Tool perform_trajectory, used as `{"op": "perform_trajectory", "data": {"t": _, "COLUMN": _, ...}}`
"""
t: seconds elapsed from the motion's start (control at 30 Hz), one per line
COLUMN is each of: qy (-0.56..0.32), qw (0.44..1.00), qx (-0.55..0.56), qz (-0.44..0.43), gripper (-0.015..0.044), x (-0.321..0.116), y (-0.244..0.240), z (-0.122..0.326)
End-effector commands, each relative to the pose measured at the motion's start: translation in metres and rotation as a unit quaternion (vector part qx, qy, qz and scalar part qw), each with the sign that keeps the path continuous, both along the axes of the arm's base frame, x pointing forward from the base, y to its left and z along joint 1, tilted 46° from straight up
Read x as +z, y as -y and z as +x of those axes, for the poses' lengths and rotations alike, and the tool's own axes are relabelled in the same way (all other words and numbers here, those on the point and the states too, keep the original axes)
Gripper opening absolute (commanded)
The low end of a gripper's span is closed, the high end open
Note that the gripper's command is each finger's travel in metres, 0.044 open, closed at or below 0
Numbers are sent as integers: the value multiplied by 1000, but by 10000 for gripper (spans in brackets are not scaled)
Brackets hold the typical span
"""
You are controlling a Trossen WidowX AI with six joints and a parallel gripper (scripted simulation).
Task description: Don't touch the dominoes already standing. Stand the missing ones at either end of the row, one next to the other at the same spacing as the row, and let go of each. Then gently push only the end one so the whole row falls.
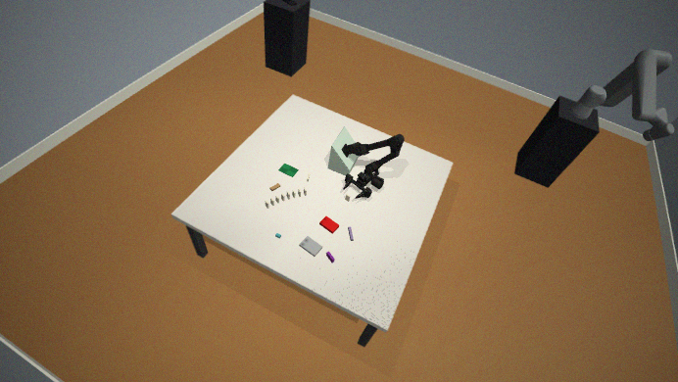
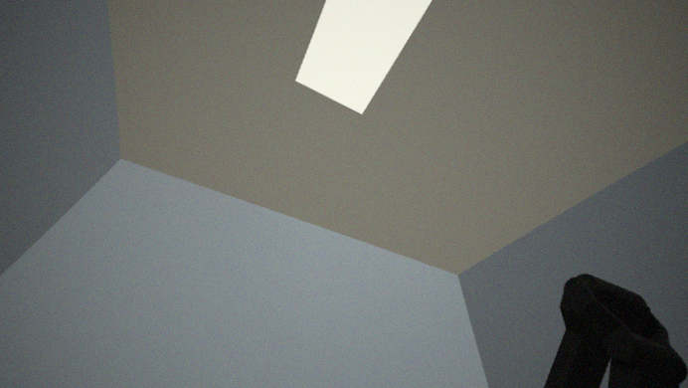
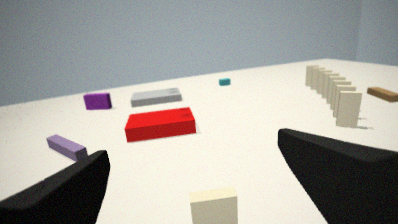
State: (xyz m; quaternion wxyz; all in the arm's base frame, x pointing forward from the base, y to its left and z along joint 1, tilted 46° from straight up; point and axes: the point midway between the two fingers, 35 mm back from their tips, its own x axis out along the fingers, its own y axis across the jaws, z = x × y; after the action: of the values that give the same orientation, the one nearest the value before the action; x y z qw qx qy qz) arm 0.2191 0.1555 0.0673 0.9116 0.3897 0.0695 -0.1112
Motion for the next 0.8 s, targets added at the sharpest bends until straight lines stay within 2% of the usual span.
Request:
{"op": "perform_trajectory", "data": {"t": 0.0, "qy": -3, "qw": 1000, "qx": 1, "qz": -7, "gripper": 440, "x": 9, "y": 18, "z": -1}}
{"op": "perform_trajectory", "data": {"t": 0.17, "qy": -25, "qw": 1000, "qx": 11, "qz": -16, "gripper": 440, "x": 7, "y": 14, "z": 6}}
{"op": "perform_trajectory", "data": {"t": 0.43, "qy": -219, "qw": 970, "qx": 96, "qz": -47, "gripper": 440, "x": -7, "y": 5, "z": 60}}
{"op": "perform_trajectory", "data": {"t": 0.57, "qy": -275, "qw": 952, "qx": 121, "qz": -66, "gripper": 440, "x": -14, "y": 14, "z": 67}}
{"op": "perform_trajectory", "data": {"t": 0.77, "qy": -396, "qw": 892, "qx": 204, "qz": -77, "gripper": 440, "x": -27, "y": 32, "z": 67}}
